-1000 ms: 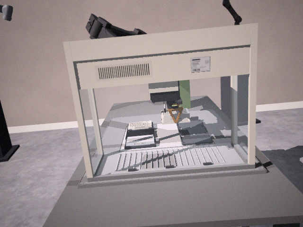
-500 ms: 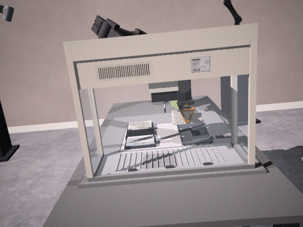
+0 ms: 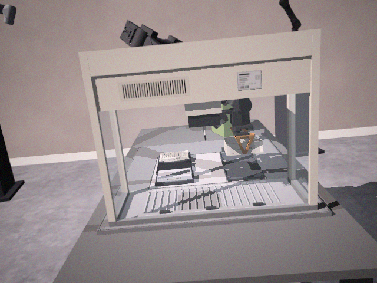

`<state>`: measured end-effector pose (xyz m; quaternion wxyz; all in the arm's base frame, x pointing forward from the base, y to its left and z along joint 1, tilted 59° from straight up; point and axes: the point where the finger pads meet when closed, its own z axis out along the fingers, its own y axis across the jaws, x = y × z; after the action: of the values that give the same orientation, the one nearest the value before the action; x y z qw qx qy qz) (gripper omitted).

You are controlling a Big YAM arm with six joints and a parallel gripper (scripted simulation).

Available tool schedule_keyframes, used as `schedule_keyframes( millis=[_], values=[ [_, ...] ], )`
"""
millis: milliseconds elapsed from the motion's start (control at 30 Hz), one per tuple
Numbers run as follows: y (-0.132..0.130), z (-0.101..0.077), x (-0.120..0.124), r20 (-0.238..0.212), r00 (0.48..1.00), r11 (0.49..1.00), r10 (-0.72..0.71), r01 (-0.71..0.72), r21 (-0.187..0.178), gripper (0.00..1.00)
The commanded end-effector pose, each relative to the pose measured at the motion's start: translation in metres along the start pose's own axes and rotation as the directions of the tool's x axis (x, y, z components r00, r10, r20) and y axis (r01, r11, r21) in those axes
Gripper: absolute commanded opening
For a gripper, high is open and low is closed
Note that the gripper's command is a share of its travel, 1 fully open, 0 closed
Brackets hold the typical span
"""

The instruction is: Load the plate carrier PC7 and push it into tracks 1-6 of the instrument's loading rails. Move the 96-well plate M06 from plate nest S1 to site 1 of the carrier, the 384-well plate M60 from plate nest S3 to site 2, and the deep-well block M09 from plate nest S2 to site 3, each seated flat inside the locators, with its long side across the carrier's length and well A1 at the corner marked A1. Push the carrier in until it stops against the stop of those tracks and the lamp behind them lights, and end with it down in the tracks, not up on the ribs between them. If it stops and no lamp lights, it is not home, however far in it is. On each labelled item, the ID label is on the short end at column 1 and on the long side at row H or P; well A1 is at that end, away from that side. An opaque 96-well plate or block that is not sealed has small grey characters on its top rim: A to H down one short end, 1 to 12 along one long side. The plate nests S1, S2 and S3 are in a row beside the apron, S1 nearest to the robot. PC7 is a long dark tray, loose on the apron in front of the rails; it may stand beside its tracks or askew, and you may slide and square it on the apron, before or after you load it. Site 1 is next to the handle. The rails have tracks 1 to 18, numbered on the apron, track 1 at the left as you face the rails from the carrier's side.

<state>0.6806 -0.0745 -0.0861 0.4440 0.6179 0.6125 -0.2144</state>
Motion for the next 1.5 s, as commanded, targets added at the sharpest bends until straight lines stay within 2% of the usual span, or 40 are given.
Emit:
schedule_keyframes(
  millis=[0,100,133,200,233,267,300,767,800,833,1033,1133,1267,1467],
  values=[
    [0.032,-0.037,-0.003,-0.009,0.999,0.997,0.042,-0.042,-0.067,0.00],
    [0.028,-0.034,0.001,-0.009,1.000,0.998,0.030,-0.030,-0.061,0.00],
    [0.016,-0.016,-0.002,-0.002,1.000,0.999,0.019,-0.019,-0.031,0.00],
    [0.016,-0.016,-0.002,-0.002,1.000,0.999,0.019,-0.019,-0.031,0.00],
    [0.027,-0.033,0.003,-0.008,1.000,0.998,0.023,-0.023,-0.057,0.00],
    [0.026,-0.033,0.003,-0.008,1.000,0.998,0.022,-0.022,-0.056,0.00],
    [0.016,-0.016,-0.002,-0.002,1.000,0.999,0.019,-0.019,-0.031,0.00],
    [0.018,-0.016,-0.002,-0.002,1.000,0.999,0.019,-0.019,-0.031,0.00],
    [0.018,-0.011,0.005,-0.002,1.000,0.999,0.006,-0.006,-0.032,0.00],
    [0.015,0.007,-0.006,0.005,1.000,1.000,0.025,-0.025,-0.014,0.00],
    [0.014,0.017,-0.006,0.003,1.000,1.000,0.025,-0.024,-0.014,0.00],
    [0.016,0.018,0.001,-0.001,1.000,1.000,0.017,-0.017,-0.026,0.00],
    [0.013,0.036,-0.005,0.004,1.000,1.000,0.024,-0.023,-0.014,0.00],
    [0.014,0.051,-0.005,0.004,1.000,1.000,0.022,-0.022,-0.015,0.00]
  ],
)
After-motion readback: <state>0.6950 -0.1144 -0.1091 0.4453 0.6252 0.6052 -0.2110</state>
